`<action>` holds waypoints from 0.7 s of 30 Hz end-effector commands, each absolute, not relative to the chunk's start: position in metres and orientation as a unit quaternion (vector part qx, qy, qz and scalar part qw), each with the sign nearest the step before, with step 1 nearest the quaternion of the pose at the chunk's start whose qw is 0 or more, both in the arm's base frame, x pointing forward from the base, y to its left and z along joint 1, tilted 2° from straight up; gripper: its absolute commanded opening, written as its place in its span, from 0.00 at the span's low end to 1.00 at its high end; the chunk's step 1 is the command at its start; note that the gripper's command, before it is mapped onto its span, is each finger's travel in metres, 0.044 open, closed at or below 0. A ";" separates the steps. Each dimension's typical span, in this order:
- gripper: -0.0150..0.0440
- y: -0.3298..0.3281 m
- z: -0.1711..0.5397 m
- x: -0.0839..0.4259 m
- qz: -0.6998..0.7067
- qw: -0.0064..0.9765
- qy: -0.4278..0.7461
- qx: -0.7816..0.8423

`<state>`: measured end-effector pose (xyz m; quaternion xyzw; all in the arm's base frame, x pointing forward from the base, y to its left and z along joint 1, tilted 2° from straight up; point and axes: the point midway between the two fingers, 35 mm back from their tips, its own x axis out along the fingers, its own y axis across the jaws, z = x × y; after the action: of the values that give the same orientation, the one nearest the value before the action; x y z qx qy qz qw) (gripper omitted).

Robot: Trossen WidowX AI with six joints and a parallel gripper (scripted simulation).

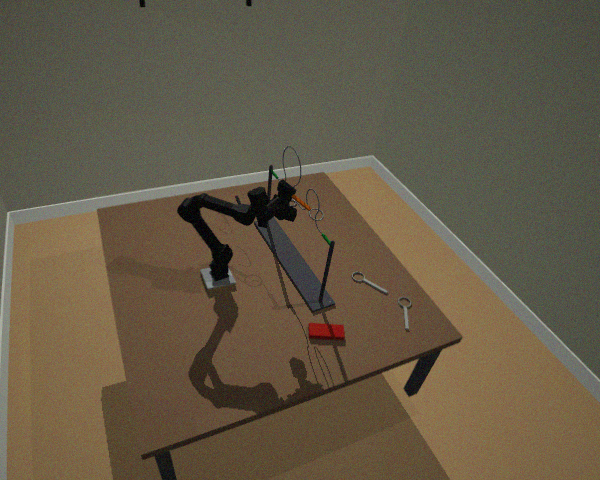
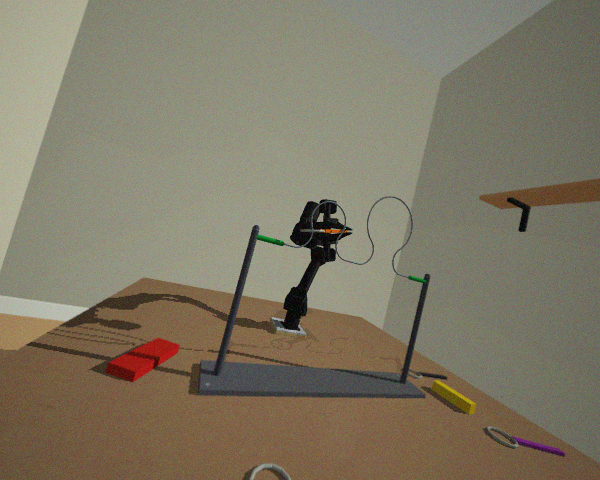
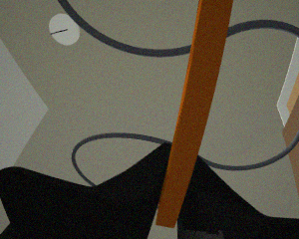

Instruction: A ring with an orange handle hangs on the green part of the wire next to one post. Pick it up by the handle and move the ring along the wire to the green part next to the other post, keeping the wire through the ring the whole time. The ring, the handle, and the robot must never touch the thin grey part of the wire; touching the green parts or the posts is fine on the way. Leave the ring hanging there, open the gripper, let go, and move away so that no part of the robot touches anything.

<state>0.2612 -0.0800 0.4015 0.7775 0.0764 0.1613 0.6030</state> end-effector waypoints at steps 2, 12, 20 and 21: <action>0.00 -0.083 0.413 0.260 0.166 0.588 0.069 0.789; 0.00 -0.088 0.423 0.259 0.167 0.586 0.069 0.790; 0.00 -0.088 0.420 0.259 0.159 0.619 0.077 0.765; 0.00 -0.088 0.419 0.260 0.158 0.625 0.078 0.761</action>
<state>0.2600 -0.0889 0.4178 0.7726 0.0761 0.1577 0.6103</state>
